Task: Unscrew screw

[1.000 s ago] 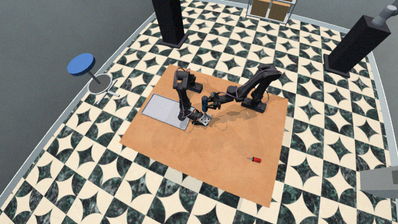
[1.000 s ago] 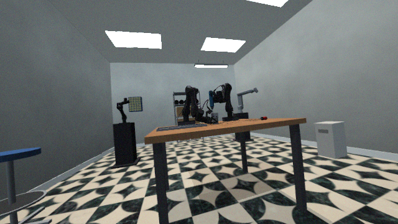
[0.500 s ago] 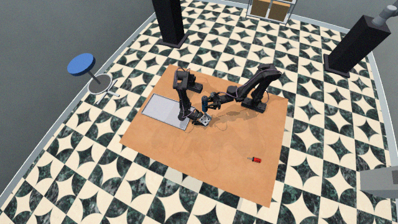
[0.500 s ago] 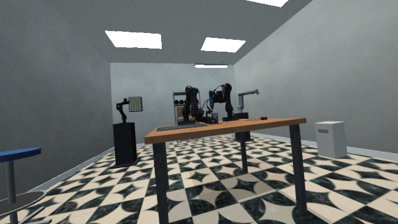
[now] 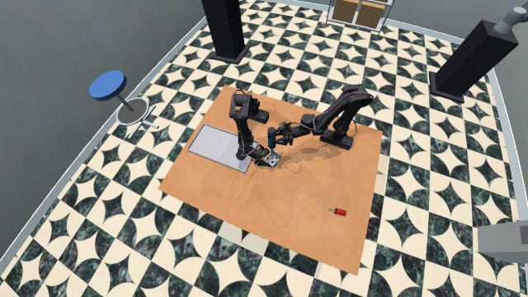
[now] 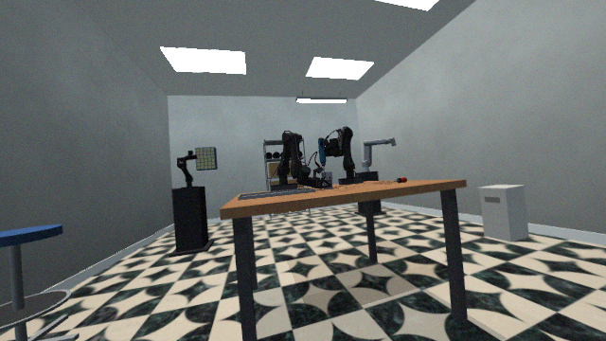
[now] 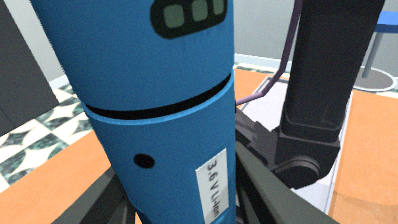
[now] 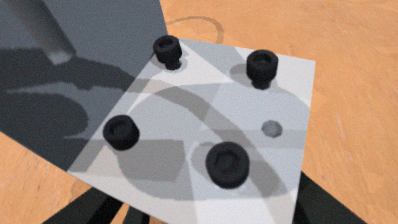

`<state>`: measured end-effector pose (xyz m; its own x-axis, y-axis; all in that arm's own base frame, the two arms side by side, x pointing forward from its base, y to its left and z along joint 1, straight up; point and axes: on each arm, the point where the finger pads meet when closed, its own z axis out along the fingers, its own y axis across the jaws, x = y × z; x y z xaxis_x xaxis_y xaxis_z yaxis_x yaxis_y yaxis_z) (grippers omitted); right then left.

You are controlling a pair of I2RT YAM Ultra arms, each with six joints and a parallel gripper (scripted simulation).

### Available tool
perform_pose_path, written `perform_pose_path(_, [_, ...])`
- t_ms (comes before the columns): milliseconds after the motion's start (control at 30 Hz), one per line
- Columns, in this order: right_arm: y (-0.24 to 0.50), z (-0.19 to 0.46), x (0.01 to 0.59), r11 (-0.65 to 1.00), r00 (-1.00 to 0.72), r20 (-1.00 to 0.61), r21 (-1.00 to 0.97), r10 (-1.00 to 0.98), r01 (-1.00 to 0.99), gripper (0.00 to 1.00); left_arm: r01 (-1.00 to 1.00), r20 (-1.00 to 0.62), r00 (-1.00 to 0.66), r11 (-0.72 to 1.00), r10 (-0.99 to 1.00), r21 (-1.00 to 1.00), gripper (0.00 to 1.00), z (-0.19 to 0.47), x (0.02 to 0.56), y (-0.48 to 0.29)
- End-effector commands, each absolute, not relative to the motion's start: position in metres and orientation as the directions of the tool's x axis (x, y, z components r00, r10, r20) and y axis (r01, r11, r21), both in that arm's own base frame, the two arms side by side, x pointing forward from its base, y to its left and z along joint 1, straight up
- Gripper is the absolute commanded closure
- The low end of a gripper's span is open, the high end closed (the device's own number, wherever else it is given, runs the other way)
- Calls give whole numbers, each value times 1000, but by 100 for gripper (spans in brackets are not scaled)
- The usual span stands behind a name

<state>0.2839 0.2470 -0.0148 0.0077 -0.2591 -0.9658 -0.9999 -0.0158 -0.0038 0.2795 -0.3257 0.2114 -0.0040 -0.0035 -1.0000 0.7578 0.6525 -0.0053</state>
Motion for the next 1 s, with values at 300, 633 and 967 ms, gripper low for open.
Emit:
perform_pose_path(300, [249, -9, 287, -22, 24, -968, -19, -249, -1000, 41, 756, -988, 98, 655, -122, -6, 58, 263, 284, -324])
perform_pose_path(633, [249, -9, 287, -22, 24, -968, -19, -249, -1000, 41, 759, -987, 99, 652, -123, -6, 58, 264, 282, -326])
perform_pose_path(967, [249, -9, 287, -22, 24, -968, -19, -249, -1000, 41, 760, -987, 99, 650, -124, -5, 58, 264, 282, -326])
